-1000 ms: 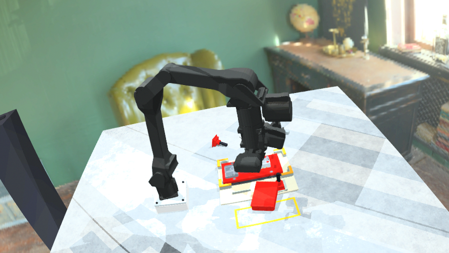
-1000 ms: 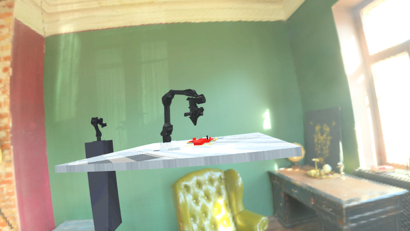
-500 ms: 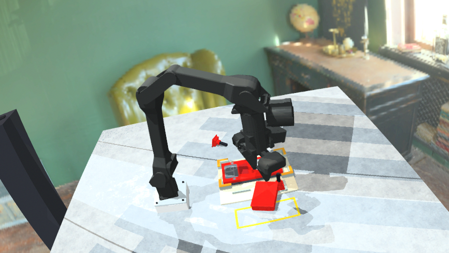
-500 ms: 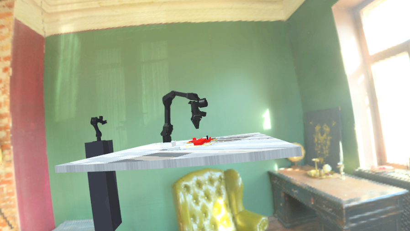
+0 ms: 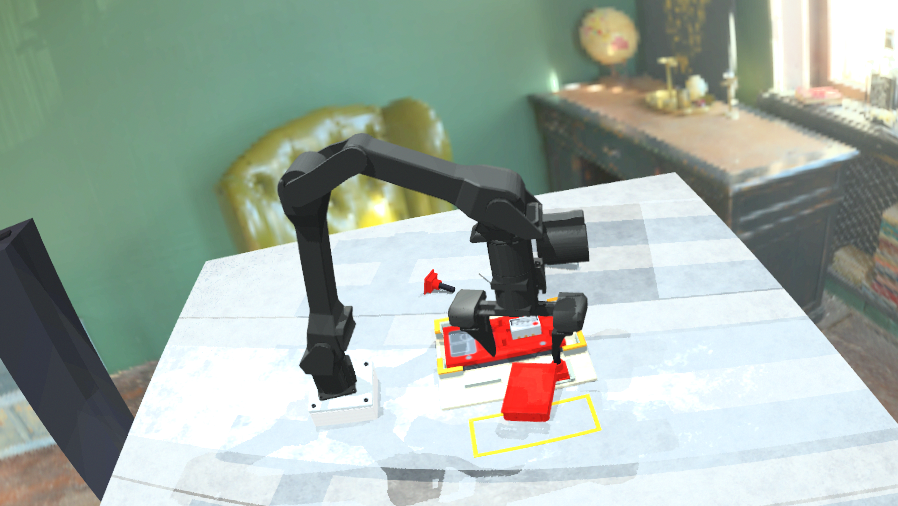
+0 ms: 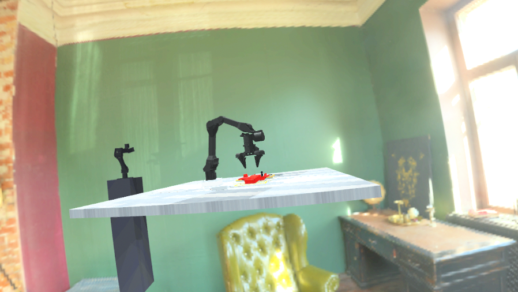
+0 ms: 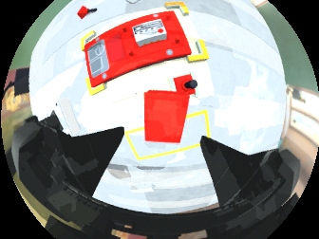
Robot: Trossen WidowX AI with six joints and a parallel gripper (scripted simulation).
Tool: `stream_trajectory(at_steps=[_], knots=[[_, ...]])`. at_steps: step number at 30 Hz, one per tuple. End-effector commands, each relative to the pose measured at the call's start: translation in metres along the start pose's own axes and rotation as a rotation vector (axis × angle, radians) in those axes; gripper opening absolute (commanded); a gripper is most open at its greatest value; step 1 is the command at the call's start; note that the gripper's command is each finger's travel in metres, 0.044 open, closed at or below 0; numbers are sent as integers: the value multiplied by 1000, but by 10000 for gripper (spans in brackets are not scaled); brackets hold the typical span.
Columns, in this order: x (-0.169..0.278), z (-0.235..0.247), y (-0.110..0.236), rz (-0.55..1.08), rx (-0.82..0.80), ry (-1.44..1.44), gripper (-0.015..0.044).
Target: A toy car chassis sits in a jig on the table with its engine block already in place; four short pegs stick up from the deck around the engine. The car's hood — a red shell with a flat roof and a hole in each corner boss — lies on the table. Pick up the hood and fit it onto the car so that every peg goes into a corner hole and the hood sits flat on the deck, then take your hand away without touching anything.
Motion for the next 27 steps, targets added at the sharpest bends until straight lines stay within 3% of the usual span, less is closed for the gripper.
stream_trajectory(at_steps=[1, 27], knots=[[-1, -1, -3, 6, -2, 51, 440], [-1, -2, -17, 6, -2, 51, 440]])
Point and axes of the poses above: the point midway between the two fingers, 35 mm back from their tips, its own y axis back along the fingers, its own z axis across the jaws, x = y × z, the point moved 8 cm from there along y, back along the fingers, and after that the axes turned 14 degrees about y, right-handed, at the moved point
